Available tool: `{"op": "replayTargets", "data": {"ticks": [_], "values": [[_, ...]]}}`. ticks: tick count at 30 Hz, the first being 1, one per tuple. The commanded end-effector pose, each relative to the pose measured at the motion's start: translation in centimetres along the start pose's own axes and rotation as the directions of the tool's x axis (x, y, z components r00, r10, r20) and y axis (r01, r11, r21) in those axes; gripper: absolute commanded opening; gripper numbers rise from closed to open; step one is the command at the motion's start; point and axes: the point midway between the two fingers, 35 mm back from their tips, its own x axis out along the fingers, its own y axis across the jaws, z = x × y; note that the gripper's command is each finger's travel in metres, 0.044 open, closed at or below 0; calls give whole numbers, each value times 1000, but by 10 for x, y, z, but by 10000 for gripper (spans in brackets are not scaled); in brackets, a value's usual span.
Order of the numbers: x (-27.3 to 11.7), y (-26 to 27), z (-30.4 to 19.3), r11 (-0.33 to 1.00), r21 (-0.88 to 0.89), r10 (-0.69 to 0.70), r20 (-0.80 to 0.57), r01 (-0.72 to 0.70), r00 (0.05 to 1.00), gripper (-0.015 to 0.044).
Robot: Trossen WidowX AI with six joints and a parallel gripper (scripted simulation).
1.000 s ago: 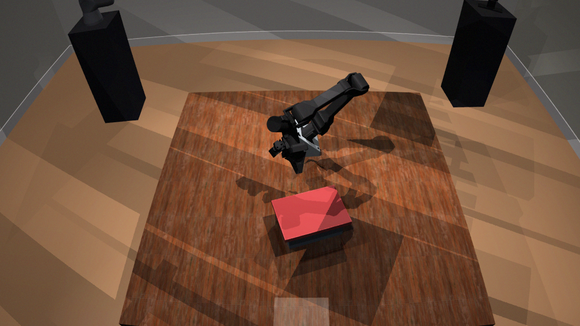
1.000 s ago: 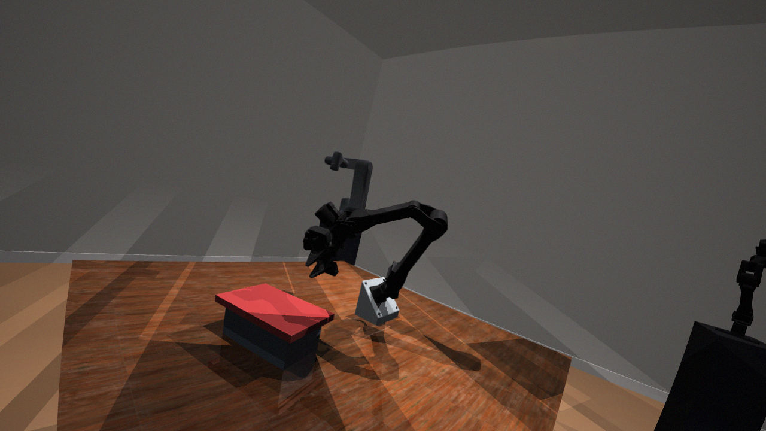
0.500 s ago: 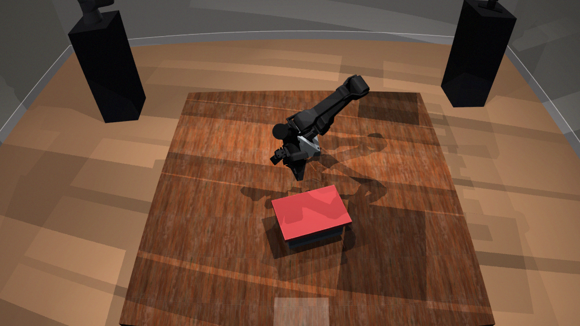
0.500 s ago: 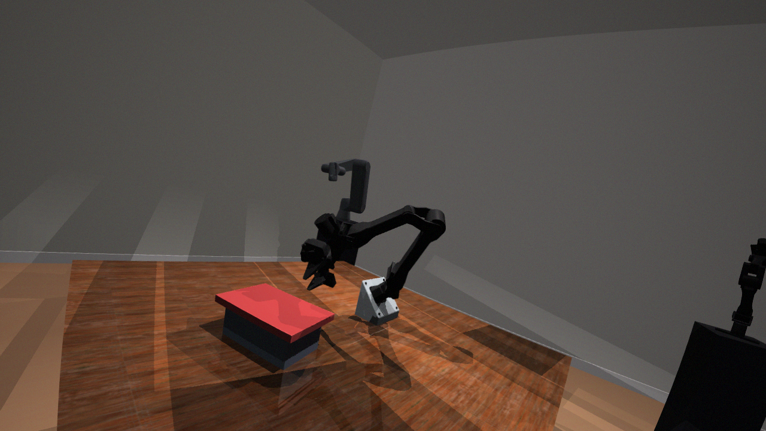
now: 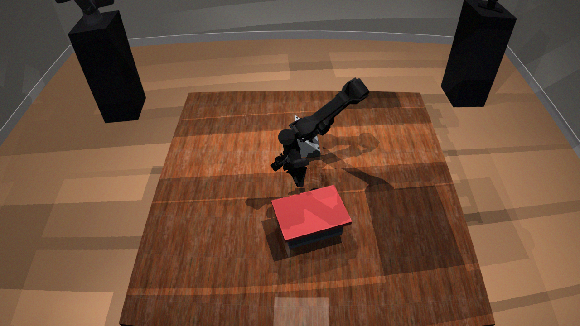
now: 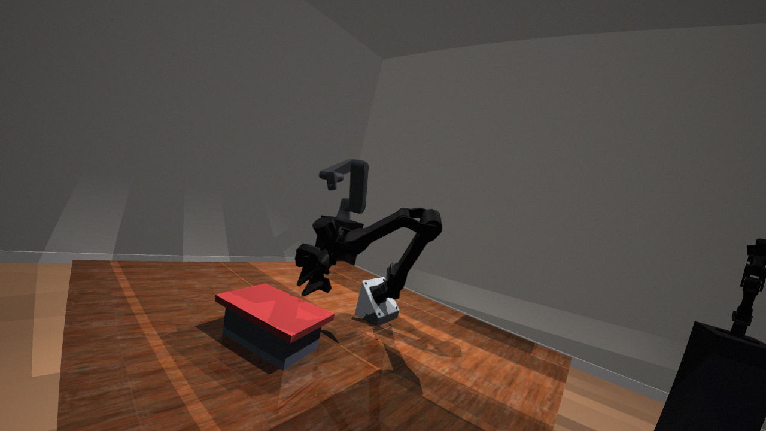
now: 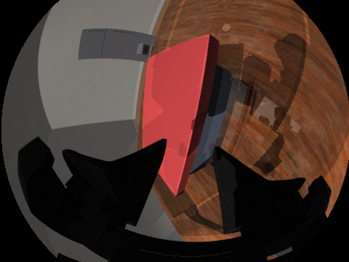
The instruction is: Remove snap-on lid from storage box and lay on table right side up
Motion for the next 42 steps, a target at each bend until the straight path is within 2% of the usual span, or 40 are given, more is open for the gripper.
{"op": "replayTargets", "data": {"ticks": [1, 25, 42], "values": [[6, -4, 1, 1000, 14, -6, 2, 6, 1000, 235], [41, -1, -7, 1000, 18, 15, -11, -15, 1000, 235], [41, -1, -7, 1000, 18, 15, -11, -15, 1000, 122]]}}
